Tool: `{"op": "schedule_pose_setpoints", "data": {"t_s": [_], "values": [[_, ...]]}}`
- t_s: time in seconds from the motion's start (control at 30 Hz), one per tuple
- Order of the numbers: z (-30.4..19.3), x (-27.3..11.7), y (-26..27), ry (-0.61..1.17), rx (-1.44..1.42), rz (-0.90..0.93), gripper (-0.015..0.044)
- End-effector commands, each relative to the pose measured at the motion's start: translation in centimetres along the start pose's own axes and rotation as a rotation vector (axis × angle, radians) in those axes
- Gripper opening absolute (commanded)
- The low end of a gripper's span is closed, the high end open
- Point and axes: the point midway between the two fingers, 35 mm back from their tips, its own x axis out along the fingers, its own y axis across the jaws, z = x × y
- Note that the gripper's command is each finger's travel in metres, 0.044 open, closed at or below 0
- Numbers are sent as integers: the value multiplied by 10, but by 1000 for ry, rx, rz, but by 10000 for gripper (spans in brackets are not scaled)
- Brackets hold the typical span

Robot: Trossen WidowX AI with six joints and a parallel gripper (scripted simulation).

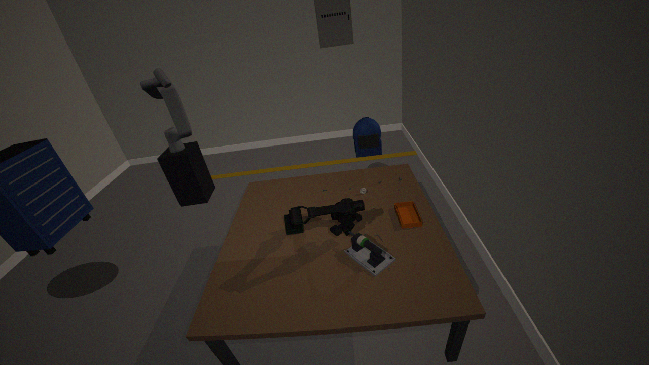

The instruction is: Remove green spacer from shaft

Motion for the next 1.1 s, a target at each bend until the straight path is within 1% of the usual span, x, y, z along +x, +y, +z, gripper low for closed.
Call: {"op": "schedule_pose_setpoints", "data": {"t_s": [0.0, 1.07], "values": [[1, 0, 0, -2, 4, -1, 0], [4, 0, 0, -2, 4, -1, 0]]}}
